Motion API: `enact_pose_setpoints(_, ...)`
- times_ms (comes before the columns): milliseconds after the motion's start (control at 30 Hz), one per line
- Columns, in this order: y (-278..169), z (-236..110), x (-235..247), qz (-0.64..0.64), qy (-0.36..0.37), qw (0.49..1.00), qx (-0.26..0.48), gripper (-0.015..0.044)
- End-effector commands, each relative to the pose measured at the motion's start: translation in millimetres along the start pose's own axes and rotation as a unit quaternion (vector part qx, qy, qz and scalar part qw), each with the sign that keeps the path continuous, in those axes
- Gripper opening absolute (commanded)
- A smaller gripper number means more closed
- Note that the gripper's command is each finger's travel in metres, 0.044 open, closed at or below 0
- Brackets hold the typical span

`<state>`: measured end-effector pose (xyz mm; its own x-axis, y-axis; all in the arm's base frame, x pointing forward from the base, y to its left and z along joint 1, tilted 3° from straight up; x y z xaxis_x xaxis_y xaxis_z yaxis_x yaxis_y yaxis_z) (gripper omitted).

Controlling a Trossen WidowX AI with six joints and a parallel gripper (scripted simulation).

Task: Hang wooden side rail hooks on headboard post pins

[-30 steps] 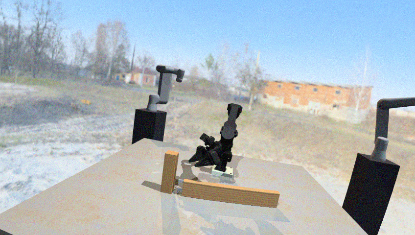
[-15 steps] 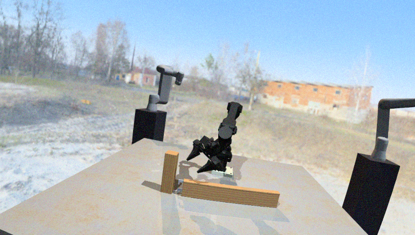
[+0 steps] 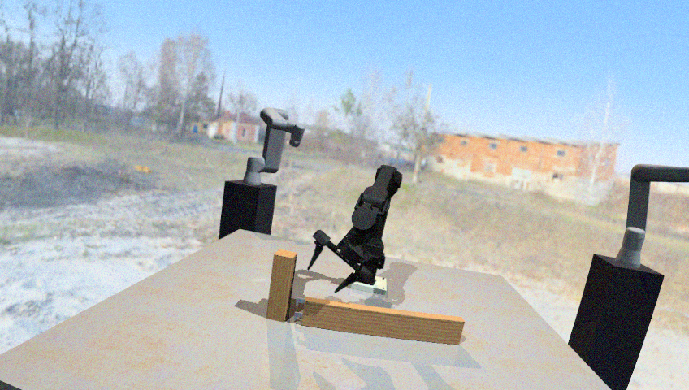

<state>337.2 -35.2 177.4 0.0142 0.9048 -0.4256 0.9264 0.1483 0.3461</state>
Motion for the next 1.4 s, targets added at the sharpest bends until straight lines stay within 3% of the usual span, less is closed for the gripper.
enact_pose_setpoints(0, 24.8, -7.1, -6.1, -0.403, 0.155, 0.902, 0.025, 0.0440)
enact_pose_setpoints(533, 36.6, -17.0, -12.4, -0.679, 0.285, 0.674, -0.062, 0.0440)
enact_pose_setpoints(1200, 36.7, -17.2, -12.5, -0.682, 0.286, 0.670, -0.063, 0.0440)
enact_pose_setpoints(1367, 28.1, 7.2, 1.3, -0.682, 0.286, 0.670, -0.063, 0.0440)
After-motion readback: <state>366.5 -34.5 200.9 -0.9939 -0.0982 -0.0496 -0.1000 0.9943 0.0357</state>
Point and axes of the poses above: the point midway between the two fingers, 35 mm back from their tips, its own z axis out along the fingers, its own x axis across the jaws, y = z × x, the point moved 5 cm from there along -z, back along the fingers, and after that the axes turned 9 degrees about z, right-handed, at the moved point
